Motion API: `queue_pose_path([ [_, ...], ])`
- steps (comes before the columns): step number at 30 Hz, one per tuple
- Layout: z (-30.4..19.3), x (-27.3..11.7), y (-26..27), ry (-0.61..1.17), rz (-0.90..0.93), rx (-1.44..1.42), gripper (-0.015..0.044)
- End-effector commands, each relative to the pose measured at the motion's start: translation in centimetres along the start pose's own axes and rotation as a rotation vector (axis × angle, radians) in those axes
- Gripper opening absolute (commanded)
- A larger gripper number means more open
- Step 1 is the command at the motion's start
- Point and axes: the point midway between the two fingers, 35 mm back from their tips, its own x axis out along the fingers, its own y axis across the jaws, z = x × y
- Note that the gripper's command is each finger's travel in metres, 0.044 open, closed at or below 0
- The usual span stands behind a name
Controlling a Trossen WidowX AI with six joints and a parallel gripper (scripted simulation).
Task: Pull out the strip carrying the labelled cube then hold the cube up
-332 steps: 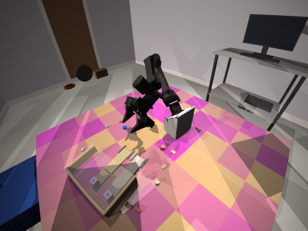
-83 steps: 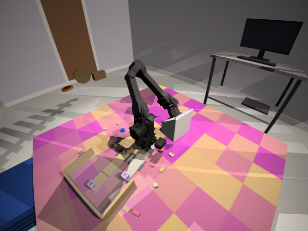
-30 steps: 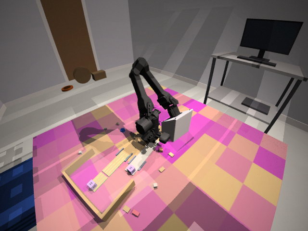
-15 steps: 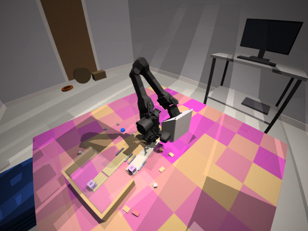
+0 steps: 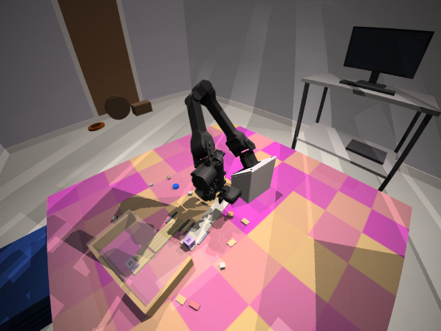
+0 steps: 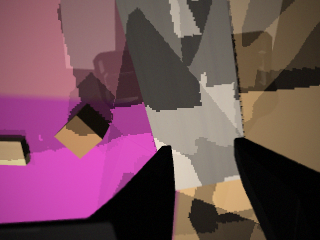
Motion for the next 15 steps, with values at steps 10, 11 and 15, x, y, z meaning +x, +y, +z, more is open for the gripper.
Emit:
queue_pose_path([
  [10, 4.7, -0.6, 0.5, -0.001, 0.002, 0.029, 0.044],
  [11, 5.1, -0.6, 0.5, -0.001, 0.002, 0.029, 0.044],
  [15, 6.5, -0.8, 0.7, -0.002, 0.002, 0.029, 0.044],
])
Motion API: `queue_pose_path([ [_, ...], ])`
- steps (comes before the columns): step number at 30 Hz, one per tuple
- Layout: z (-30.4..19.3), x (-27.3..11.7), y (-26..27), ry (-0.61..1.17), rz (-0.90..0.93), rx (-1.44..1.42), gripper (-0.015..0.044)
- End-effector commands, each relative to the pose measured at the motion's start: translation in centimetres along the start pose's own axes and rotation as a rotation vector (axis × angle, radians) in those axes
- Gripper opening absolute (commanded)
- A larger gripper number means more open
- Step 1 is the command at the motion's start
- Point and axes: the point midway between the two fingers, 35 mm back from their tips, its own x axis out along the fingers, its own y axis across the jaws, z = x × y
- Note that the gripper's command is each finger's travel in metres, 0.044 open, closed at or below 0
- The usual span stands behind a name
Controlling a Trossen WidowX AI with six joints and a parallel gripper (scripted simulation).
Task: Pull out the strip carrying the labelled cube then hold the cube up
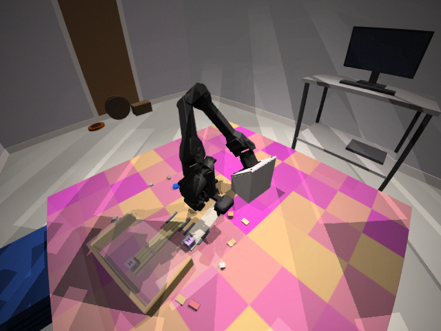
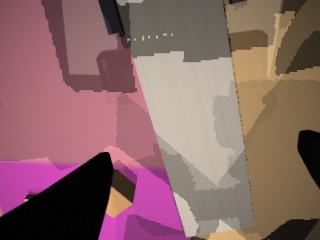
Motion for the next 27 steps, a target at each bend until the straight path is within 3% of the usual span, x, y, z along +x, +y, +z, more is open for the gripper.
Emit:
queue_pose_path([
  [1, 1.5, -0.2, 0.2, 0.0, 0.001, 0.007, 0.044],
  [27, 10.8, -1.4, 1.6, -0.005, 0.002, 0.01, 0.044],
])
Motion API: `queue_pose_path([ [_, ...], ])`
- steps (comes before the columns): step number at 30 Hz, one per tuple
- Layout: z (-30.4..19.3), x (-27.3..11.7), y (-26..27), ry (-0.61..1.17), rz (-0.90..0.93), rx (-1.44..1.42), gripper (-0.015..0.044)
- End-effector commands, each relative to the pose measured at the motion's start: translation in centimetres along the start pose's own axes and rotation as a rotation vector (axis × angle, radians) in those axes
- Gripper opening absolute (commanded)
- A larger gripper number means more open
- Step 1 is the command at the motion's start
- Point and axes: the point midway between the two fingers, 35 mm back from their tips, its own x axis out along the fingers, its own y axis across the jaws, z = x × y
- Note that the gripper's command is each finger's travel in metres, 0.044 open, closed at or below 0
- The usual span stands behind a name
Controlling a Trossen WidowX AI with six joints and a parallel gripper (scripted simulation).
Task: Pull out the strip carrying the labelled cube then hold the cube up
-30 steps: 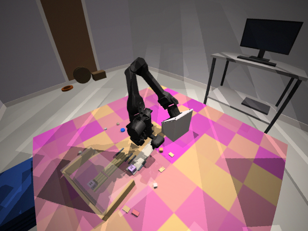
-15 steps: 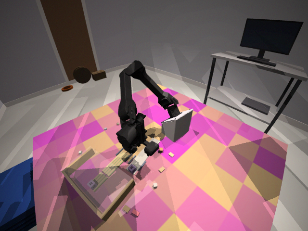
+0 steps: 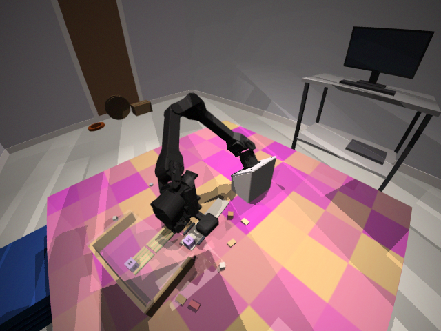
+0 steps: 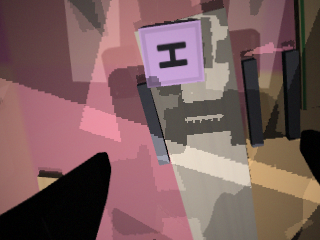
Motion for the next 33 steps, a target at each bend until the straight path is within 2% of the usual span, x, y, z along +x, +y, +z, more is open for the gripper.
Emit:
queue_pose_path([
  [1, 1.5, -0.1, 0.3, 0.0, 0.001, 0.007, 0.044],
  [9, 4.0, -0.4, 0.8, -0.002, 0.002, 0.007, 0.044],
  [16, 4.1, 0.5, 0.8, -0.002, 0.002, 0.007, 0.0256],
  [17, 4.1, 0.7, 0.8, -0.002, 0.002, 0.007, 0.025],
  [33, 4.1, 3.3, 0.8, -0.002, 0.001, 0.007, 0.025],
])
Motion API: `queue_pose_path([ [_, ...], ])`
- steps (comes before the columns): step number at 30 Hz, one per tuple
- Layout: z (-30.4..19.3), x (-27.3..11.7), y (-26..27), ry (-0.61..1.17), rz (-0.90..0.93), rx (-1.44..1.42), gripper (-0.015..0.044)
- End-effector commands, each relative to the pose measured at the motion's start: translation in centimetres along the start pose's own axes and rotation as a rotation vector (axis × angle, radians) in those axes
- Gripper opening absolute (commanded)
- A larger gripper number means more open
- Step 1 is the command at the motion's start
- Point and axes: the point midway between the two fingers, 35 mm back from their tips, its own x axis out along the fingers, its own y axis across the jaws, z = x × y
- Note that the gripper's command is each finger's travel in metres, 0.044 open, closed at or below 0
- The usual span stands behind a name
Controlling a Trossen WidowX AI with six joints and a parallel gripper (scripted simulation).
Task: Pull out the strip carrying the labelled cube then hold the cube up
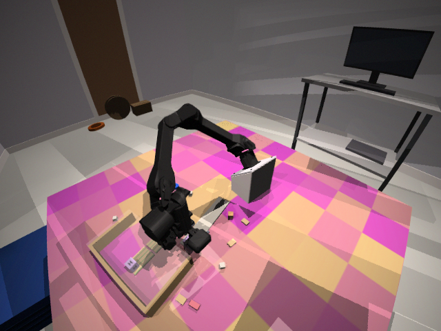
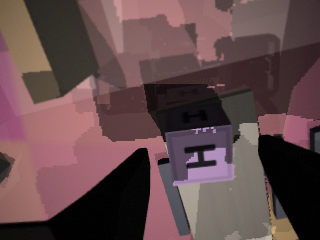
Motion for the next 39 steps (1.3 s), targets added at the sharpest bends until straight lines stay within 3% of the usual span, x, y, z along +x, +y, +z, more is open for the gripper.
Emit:
queue_pose_path([
  [1, -0.3, 0.9, 0.1, 0.009, -0.005, -0.013, 0.025],
  [18, -0.4, 2.6, 0.1, 0.009, -0.006, -0.012, 0.025],
  [22, -0.3, 2.4, 0.1, 0.006, -0.003, -0.004, 0.0145],
  [28, -0.3, 2.4, 0.1, 0.006, -0.003, -0.004, 0.0105],
  [32, -0.5, 2.2, 0.1, 0.006, -0.003, -0.004, 0.0],
  [39, -3.1, 0.1, 0.2, 0.008, -0.002, -0.009, 0.0],
])
